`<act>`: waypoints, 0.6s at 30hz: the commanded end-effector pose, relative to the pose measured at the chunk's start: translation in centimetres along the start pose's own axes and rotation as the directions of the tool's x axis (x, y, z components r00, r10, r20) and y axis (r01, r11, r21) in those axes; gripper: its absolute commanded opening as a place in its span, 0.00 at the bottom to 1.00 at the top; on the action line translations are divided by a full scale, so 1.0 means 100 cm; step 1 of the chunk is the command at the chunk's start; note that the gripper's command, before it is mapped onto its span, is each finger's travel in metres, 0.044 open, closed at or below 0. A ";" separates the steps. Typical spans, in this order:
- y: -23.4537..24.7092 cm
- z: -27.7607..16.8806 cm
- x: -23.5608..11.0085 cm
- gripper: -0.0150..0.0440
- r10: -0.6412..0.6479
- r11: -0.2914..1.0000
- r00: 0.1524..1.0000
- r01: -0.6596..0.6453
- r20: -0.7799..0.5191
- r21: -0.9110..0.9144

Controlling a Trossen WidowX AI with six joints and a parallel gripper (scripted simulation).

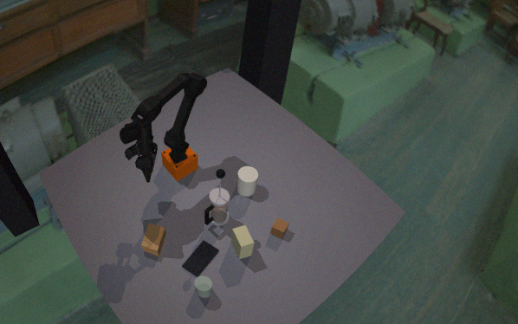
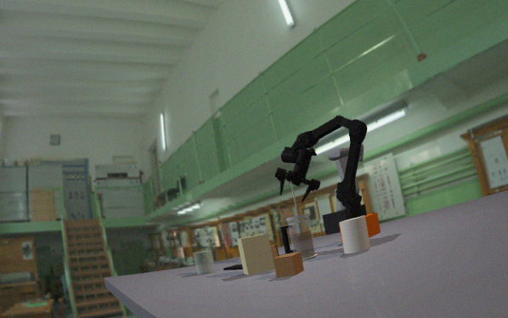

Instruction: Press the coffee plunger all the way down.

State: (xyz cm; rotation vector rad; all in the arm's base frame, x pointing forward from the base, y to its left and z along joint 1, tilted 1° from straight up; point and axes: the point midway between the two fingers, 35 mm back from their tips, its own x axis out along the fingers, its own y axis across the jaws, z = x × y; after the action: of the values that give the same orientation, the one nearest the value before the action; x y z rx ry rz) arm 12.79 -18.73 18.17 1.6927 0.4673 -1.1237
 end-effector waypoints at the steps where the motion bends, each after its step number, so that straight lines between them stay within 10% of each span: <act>1: 0.021 -0.032 -0.001 1.00 0.032 0.935 0.999 -0.028 0.007 -0.352; 18: 0.060 -0.181 -0.047 1.00 0.294 -0.035 0.928 -0.227 -0.227 -0.973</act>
State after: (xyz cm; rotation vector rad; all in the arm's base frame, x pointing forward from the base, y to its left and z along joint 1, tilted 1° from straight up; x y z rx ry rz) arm 22.54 -7.17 24.66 0.5337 0.6857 -0.3782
